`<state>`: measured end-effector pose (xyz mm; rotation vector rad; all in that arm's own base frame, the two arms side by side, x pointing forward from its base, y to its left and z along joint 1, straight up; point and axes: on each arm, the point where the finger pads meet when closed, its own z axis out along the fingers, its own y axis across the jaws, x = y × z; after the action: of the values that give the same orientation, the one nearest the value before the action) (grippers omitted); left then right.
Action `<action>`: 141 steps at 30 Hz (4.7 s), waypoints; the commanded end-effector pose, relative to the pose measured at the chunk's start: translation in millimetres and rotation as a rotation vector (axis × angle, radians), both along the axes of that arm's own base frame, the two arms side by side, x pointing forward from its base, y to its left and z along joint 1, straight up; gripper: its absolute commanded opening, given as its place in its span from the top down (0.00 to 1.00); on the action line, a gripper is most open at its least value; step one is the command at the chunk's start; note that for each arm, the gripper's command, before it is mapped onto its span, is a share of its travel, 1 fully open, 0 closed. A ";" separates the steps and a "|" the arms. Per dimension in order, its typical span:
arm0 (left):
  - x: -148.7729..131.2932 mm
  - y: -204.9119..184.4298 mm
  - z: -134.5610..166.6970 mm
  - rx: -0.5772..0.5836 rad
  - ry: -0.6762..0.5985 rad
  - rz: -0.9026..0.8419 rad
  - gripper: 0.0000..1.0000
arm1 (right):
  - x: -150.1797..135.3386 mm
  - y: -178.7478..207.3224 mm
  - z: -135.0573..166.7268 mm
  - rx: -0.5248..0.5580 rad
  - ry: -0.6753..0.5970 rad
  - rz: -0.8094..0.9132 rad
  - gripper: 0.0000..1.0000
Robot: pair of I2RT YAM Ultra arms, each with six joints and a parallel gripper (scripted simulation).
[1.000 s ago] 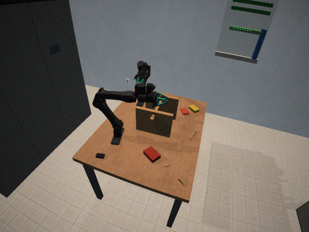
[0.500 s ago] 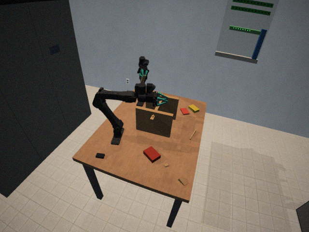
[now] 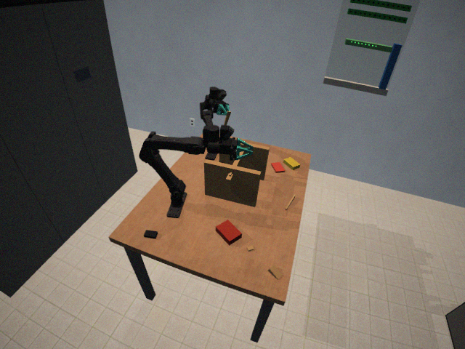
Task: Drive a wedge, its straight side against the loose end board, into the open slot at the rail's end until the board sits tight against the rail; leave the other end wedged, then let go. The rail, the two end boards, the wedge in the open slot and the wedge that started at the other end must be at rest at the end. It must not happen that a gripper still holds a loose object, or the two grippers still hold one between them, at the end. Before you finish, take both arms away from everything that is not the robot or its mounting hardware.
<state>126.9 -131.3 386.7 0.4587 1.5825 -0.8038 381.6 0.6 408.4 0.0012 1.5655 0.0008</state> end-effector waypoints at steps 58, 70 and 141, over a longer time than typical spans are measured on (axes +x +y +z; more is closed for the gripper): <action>118.9 -29.4 -31.5 0.132 -0.127 0.722 0.98 | -3.9 -0.3 23.1 -0.004 -0.052 -0.004 0.55; 118.1 -30.8 -48.7 0.133 -0.122 0.718 0.98 | -3.9 -0.3 23.1 -0.004 -0.052 -0.004 0.55; 122.6 -32.1 -89.2 0.119 -0.122 0.732 0.98 | -3.9 -0.3 23.1 -0.004 -0.052 -0.004 0.55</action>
<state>247.7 -167.2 275.2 0.0625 1.5708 -0.0728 381.6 0.6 408.4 0.0012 1.5655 0.0008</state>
